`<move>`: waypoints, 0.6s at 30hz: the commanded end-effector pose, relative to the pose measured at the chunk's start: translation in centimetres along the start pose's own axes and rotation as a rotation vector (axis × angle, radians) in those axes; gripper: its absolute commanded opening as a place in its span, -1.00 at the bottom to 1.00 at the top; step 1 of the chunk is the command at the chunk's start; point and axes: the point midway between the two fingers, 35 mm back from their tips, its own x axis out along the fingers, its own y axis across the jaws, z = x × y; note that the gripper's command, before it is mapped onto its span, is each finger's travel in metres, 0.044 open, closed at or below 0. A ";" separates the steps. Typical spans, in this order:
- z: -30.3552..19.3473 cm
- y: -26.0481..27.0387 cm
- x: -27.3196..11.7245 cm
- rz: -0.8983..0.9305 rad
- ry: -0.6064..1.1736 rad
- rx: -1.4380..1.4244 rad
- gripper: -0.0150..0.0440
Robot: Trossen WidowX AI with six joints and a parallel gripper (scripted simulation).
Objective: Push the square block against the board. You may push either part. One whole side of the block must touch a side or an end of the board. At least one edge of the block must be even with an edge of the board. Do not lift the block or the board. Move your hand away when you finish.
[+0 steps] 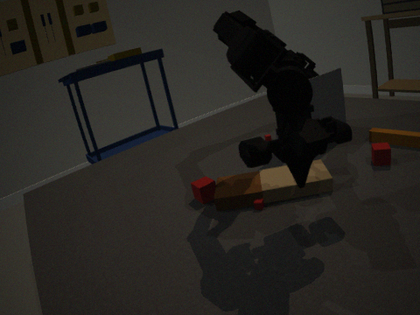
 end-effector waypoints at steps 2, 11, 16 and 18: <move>-0.3 -0.3 -0.5 0.009 0.004 0.015 -0.49; -3.3 -6.9 -0.5 0.007 0.005 0.292 -0.49; -5.4 -10.2 -0.4 0.003 0.010 0.436 -0.49; -5.5 -10.3 -0.4 0.003 0.010 0.442 -0.49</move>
